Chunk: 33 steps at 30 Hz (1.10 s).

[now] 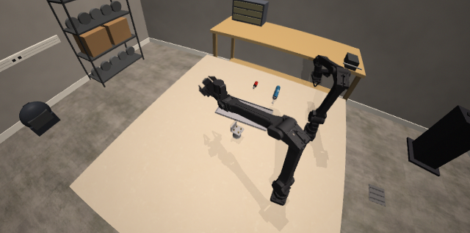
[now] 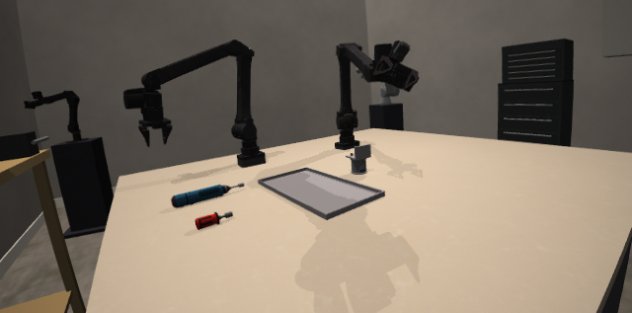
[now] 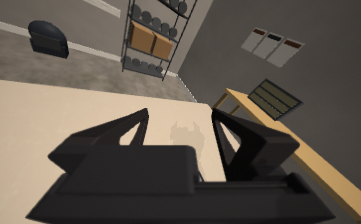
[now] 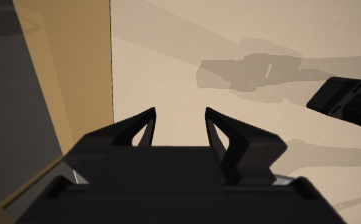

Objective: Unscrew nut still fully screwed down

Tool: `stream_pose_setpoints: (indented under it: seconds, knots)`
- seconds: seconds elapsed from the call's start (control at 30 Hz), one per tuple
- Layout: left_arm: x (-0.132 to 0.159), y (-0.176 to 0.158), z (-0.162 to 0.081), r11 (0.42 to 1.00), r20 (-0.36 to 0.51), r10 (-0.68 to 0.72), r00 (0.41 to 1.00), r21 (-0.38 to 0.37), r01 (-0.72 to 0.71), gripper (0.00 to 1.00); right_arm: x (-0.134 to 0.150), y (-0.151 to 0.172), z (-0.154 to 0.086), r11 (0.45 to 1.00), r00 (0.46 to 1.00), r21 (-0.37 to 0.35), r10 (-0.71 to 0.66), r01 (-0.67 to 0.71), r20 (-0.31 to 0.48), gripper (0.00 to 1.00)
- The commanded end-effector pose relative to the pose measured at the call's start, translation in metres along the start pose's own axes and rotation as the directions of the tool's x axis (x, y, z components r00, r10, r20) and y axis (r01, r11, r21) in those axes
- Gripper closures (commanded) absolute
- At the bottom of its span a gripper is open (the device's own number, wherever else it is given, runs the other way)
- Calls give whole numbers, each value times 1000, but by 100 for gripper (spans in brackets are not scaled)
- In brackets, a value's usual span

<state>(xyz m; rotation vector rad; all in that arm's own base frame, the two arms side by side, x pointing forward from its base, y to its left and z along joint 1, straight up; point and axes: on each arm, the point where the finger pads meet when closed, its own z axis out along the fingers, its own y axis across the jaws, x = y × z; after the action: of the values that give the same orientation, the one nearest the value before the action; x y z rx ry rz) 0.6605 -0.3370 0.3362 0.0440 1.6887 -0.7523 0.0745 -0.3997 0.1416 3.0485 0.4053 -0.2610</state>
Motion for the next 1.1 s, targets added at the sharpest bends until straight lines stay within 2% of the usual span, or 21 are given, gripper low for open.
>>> stream_pose_setpoints:
  seconds: [0.0,0.13,0.17,0.2,0.3,0.37,0.43,1.07]
  knots:
    - [-25,-12,1,1000,40,-7,999,19,6,14,-36,-5,-19,984,984,-27,179,-178,15,35]
    - [-25,-12,1,1000,40,-7,999,19,6,14,-64,-17,-22,950,950,-22,311,-310,33,35]
    - [-25,-12,1,1000,40,-7,999,19,6,14,-64,-17,-22,950,950,-22,311,-310,33,35]
    - [-25,-12,1,1000,40,-7,999,19,6,14,-61,-16,-10,952,952,11,305,-305,37,35]
    - [-25,-12,1,1000,40,-7,999,19,6,14,-56,-15,-11,956,956,9,292,-292,34,35]
    - [-25,-12,1,1000,40,-7,999,19,6,14,-55,-8,-21,956,956,-35,292,-291,26,35]
    - [-25,-12,1,1000,40,-7,999,19,6,14,-56,-8,-27,955,955,-50,295,-293,23,35]
    - [-25,-12,1,1000,40,-7,999,19,6,14,-60,-6,-23,956,956,-35,292,-291,27,35]
